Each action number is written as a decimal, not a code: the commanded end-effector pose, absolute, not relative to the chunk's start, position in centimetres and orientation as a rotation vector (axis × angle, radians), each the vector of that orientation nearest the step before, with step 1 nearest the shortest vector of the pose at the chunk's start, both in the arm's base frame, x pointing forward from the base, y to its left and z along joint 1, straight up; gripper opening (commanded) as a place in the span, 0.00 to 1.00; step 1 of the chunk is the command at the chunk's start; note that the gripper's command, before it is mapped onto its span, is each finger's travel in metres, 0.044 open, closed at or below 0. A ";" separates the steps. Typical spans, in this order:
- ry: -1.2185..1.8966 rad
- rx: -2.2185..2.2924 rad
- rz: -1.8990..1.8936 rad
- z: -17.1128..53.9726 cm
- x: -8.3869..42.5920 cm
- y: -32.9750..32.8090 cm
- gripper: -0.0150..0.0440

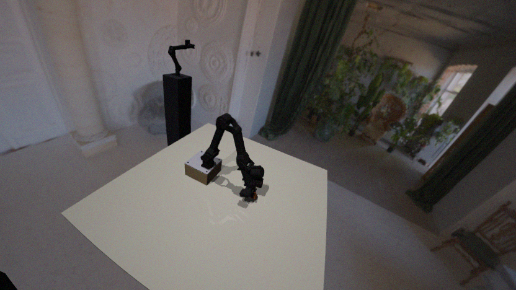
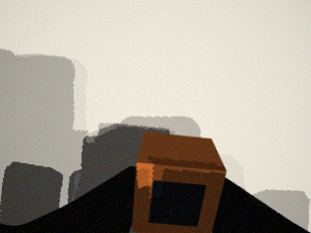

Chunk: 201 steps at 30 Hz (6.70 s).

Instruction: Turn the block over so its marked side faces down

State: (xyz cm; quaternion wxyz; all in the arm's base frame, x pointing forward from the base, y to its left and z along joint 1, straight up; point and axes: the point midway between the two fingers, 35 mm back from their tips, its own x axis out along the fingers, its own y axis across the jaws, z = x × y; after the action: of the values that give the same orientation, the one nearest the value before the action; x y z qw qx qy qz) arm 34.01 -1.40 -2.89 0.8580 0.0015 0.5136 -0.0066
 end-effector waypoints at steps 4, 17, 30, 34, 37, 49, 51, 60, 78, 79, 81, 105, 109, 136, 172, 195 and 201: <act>1.019 0.004 -0.010 -2.8 33.6 -1.3 0.25; 0.859 0.005 -0.011 -5.3 34.8 -1.4 0.25; 0.691 0.004 -0.011 -6.5 34.7 -1.4 0.25; 0.640 0.004 -0.011 -6.5 34.4 -1.4 0.25; 0.601 0.003 -0.011 -6.4 34.1 -1.4 0.25; 0.494 0.001 -0.010 -5.5 33.2 -1.3 0.25; 0.494 0.001 -0.010 -5.5 33.2 -1.3 0.25; 0.494 0.001 -0.010 -5.5 33.2 -1.3 0.25; 0.494 0.001 -0.010 -5.5 33.2 -1.3 0.92; 0.494 0.001 -0.010 -5.5 33.2 -1.3 0.97; 0.494 0.001 -0.010 -5.5 33.2 -1.3 1.00; 0.494 0.001 -0.010 -5.5 33.2 -1.3 1.00; 0.494 0.001 -0.010 -5.5 33.2 -1.3 1.00; 1.002 0.004 -0.010 1.5 31.3 -1.3 1.00; 1.536 0.007 -0.009 0.0 35.3 -1.5 1.00; 1.536 0.007 -0.009 -4.2 35.4 -1.5 1.00; 1.536 0.007 -0.009 -4.6 35.4 -1.5 0.91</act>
State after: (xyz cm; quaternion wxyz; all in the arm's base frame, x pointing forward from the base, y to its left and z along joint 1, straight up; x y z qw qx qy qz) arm 35.54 -1.49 -4.41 0.7204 0.0057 0.6935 -0.0038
